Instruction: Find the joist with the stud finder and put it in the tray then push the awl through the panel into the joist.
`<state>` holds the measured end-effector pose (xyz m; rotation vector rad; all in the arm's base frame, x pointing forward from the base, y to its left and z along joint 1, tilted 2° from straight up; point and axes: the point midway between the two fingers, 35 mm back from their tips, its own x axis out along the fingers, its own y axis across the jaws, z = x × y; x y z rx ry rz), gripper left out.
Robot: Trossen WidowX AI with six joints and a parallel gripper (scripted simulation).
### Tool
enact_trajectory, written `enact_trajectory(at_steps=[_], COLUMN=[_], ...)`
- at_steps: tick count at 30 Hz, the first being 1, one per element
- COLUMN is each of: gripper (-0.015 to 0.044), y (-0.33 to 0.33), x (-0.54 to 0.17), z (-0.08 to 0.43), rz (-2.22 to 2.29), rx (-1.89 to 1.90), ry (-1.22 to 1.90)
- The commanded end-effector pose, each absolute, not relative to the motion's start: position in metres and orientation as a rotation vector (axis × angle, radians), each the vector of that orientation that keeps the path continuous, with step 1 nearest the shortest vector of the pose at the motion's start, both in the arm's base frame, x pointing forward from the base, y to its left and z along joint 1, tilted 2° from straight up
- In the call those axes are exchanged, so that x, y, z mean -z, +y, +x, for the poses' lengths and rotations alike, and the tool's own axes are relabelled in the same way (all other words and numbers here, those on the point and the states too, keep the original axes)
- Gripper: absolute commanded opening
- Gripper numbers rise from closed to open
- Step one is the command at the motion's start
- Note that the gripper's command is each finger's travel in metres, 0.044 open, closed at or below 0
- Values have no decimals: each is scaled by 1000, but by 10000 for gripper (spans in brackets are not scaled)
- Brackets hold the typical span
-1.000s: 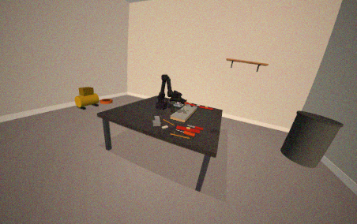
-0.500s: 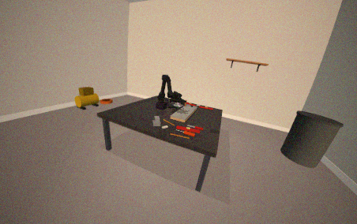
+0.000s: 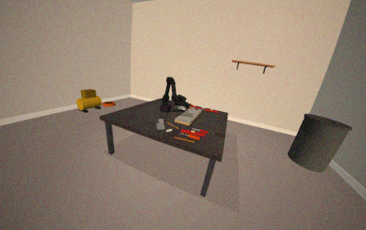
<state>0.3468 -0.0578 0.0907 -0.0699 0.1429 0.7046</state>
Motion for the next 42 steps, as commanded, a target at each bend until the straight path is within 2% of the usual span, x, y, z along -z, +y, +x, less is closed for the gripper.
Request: enact_trajectory(at_steps=[1, 20, 42], gripper=[0, 0, 0], y=[-57, -57, -57], x=[-86, -56, -56], z=[346, 345, 345], rz=[-74, -74, -74], rx=[-709, -709, -709], ry=[138, 139, 139])
